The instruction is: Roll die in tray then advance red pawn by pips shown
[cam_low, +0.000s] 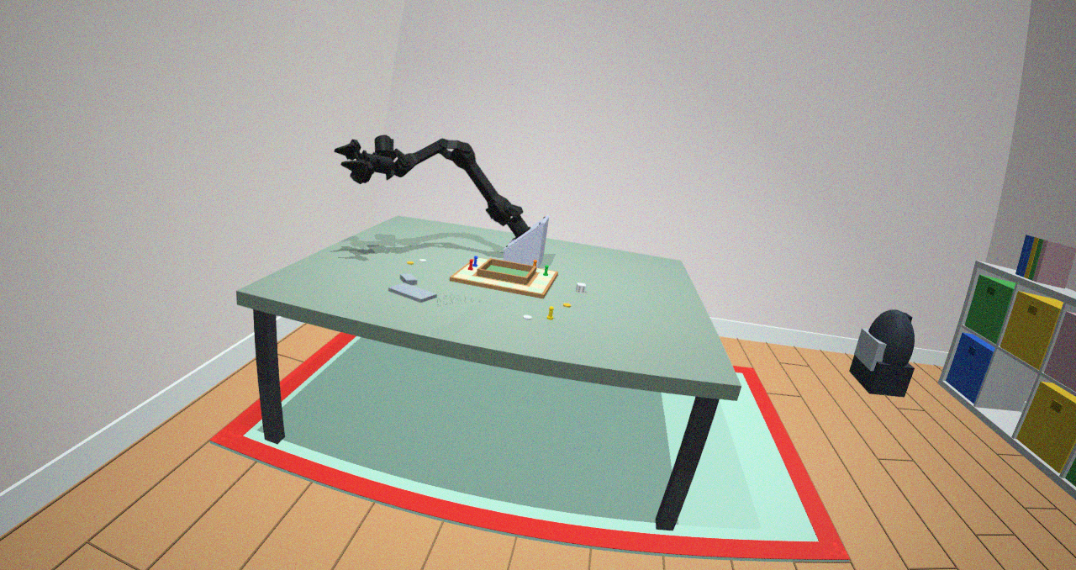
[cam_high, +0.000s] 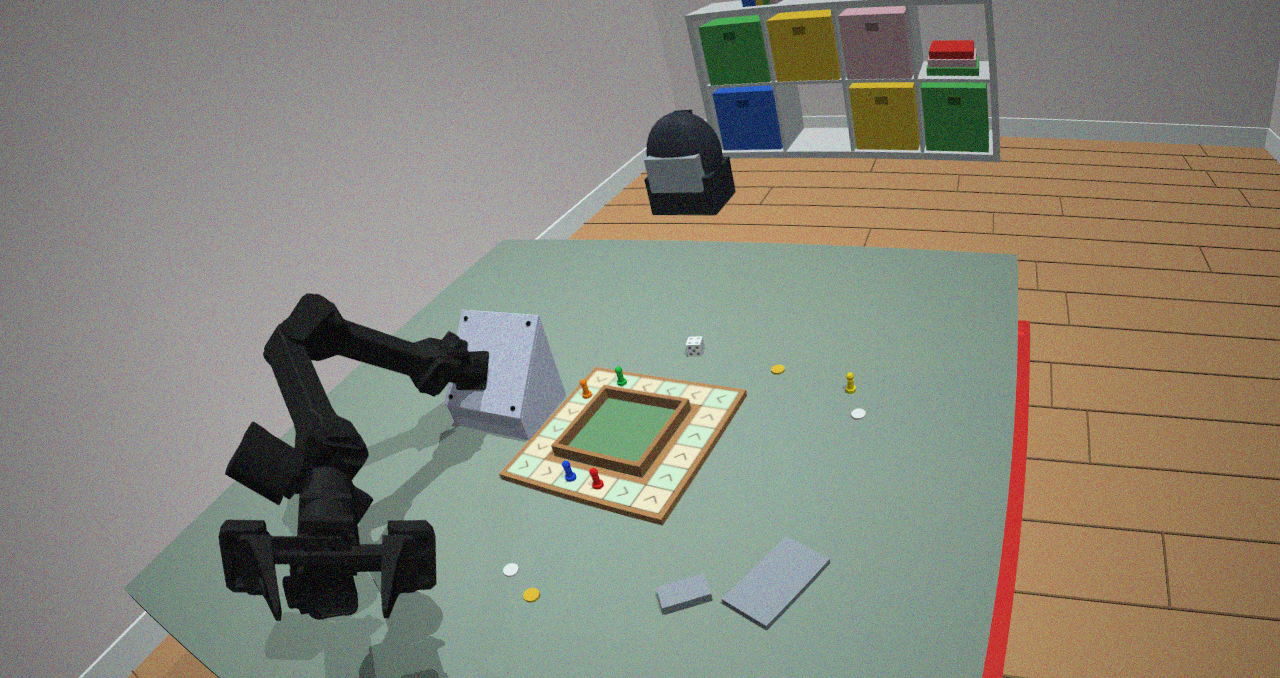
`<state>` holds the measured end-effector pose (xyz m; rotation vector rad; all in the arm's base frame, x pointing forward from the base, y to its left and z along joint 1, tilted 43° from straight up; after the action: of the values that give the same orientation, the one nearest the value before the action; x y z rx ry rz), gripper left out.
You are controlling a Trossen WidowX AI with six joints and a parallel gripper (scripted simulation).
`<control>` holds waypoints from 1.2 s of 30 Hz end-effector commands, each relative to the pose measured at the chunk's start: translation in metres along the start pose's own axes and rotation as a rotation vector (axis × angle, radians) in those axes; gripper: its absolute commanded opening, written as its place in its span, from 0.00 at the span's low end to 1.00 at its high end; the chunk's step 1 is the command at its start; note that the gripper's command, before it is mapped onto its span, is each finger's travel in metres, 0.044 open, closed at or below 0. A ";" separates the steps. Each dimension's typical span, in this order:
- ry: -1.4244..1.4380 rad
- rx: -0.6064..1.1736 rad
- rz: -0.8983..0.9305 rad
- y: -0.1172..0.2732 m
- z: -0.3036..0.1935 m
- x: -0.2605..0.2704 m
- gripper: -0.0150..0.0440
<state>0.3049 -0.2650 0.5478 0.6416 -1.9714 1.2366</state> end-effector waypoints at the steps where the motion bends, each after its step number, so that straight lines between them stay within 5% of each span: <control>1: 0.000 -0.001 -0.002 0.000 0.000 -0.001 0.89; 5: -0.001 -0.021 -0.063 -0.006 -0.001 -0.029 0.72; 19: 0.142 -0.056 -0.615 -0.004 -0.042 -0.249 0.72; 36: 0.615 0.260 -1.325 0.137 -0.142 -0.474 0.72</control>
<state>0.5430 -0.0943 0.1795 1.2001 -0.7533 0.6559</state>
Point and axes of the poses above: the point midway between the two fingers, 35 mm back from their tips, its own y axis back along the fingers, its own x axis across the jaws, z = x × y, the point moved 3 cm from there along y, back along the fingers, and after that the axes turned 4 degrees about y, right-handed, at the moved point
